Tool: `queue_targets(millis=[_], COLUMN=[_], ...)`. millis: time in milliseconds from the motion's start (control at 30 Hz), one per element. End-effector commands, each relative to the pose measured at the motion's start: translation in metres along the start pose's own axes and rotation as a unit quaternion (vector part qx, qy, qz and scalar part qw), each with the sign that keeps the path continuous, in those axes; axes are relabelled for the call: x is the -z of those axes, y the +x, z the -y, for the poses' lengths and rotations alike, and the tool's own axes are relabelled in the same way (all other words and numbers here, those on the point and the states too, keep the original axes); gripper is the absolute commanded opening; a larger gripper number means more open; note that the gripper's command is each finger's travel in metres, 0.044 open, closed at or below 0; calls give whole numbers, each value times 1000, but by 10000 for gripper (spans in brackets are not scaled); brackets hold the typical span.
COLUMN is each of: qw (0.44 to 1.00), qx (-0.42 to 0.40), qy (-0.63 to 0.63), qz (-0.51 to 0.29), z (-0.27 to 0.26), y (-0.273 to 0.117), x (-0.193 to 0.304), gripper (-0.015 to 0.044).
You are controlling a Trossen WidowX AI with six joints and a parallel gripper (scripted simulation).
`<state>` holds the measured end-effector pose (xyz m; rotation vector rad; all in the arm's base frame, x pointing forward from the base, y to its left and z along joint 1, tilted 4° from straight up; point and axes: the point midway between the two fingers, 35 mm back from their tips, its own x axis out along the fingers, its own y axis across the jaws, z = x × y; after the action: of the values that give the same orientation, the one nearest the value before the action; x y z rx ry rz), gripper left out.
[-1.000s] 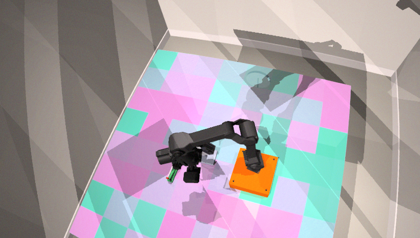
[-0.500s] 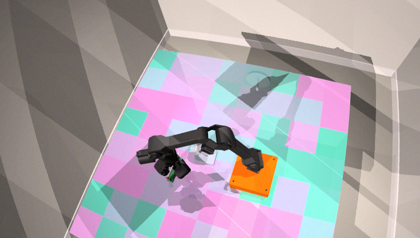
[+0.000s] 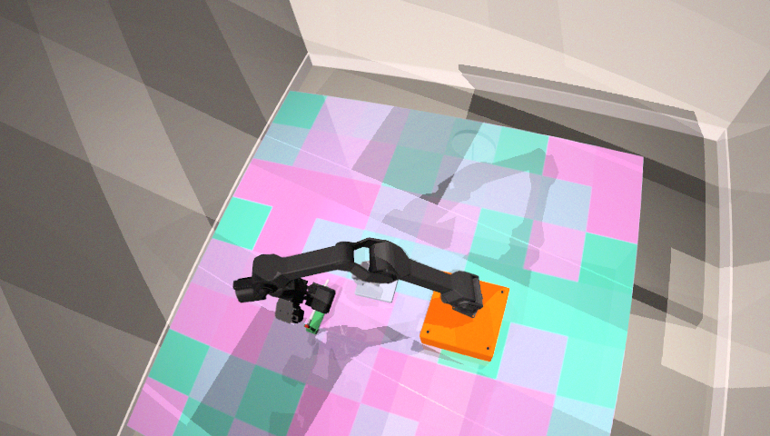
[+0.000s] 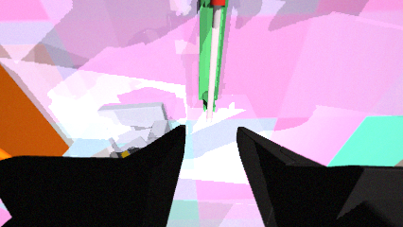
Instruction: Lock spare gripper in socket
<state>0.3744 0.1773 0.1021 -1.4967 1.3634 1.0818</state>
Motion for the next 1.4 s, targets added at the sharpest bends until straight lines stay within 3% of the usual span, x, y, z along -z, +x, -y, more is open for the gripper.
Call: queue_targets(millis=[0,533,1367], qw=[1000,1000,1000], qx=[2,3,3], qy=[-13,-13,-13], qz=[-3,-3,-3], z=[4,5,6], y=[1,73,107], x=[0,-21,-32], gripper=[180,180,180])
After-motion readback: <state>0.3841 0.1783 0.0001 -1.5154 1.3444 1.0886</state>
